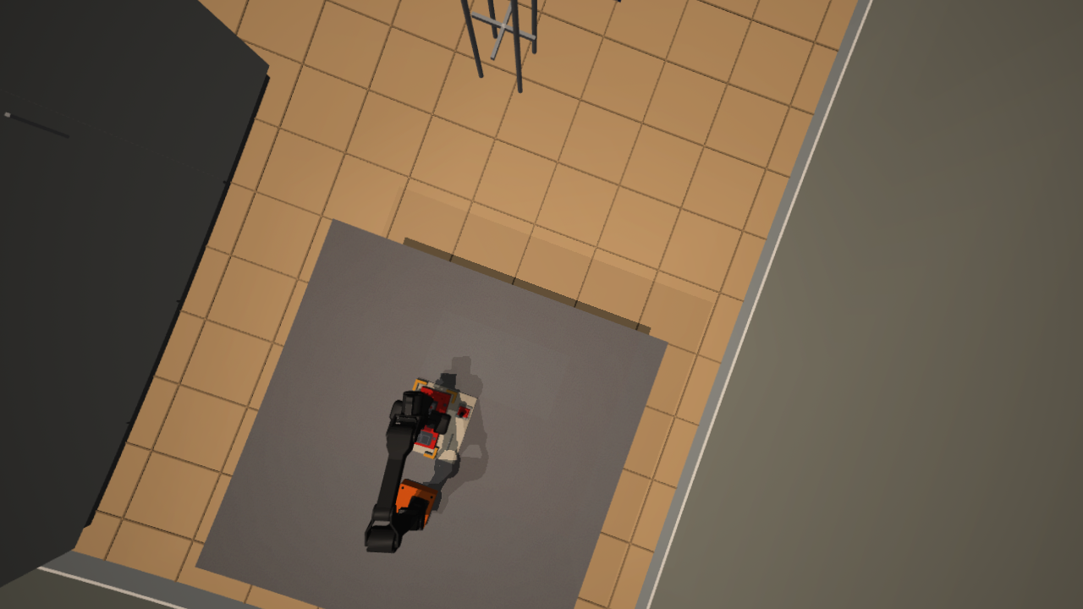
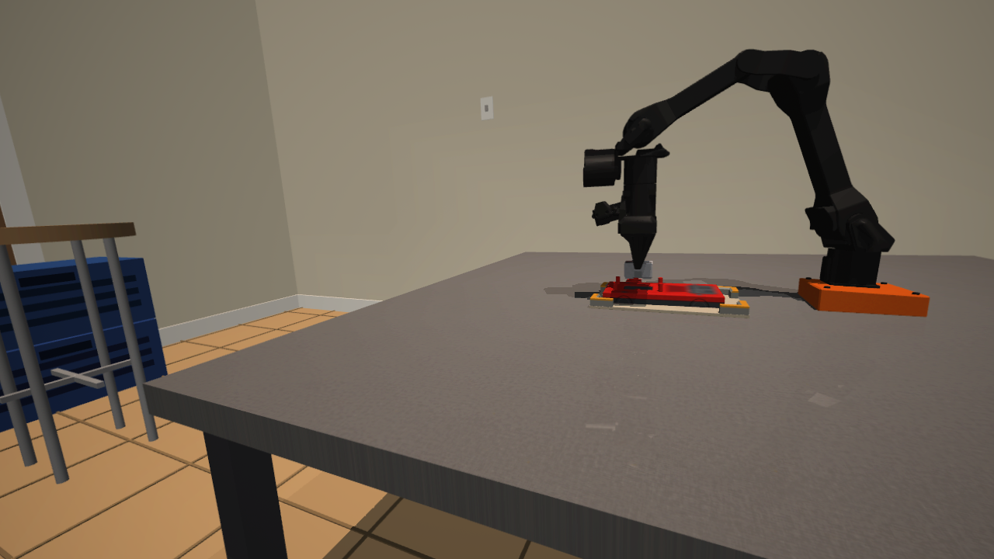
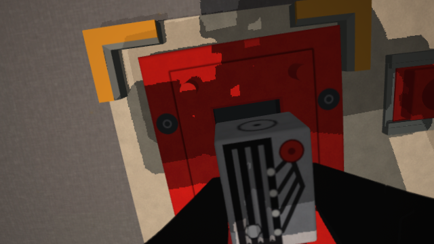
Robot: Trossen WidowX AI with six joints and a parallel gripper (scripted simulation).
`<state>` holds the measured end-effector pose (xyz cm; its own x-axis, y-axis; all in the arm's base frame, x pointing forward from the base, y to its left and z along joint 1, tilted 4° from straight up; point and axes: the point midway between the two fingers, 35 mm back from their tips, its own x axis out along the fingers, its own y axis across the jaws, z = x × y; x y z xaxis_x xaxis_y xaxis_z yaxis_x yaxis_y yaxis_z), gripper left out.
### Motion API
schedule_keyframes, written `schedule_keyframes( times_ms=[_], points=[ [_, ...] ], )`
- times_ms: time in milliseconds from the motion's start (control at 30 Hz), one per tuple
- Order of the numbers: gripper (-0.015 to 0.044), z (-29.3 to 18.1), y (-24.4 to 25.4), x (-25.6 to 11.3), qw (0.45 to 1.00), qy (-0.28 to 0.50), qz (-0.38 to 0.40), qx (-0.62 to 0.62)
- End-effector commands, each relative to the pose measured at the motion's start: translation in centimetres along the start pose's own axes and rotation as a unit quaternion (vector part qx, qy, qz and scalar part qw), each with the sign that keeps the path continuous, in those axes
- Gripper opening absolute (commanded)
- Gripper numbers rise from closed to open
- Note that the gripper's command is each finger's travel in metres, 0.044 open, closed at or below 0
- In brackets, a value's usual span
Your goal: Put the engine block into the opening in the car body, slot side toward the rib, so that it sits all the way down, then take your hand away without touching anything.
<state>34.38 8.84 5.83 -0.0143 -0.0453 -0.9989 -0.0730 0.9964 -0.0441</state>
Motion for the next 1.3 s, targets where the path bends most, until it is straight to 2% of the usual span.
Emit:
schedule_keyframes(
  times_ms=[0,1267],
  points=[
    [0.0159,0.00,0.10,-0.01,1.000,0.000,0.003,0.002],
    [0.0159,-0.03,0.09,0.75,1.000,0.000,0.003,0.008]
  ],
)
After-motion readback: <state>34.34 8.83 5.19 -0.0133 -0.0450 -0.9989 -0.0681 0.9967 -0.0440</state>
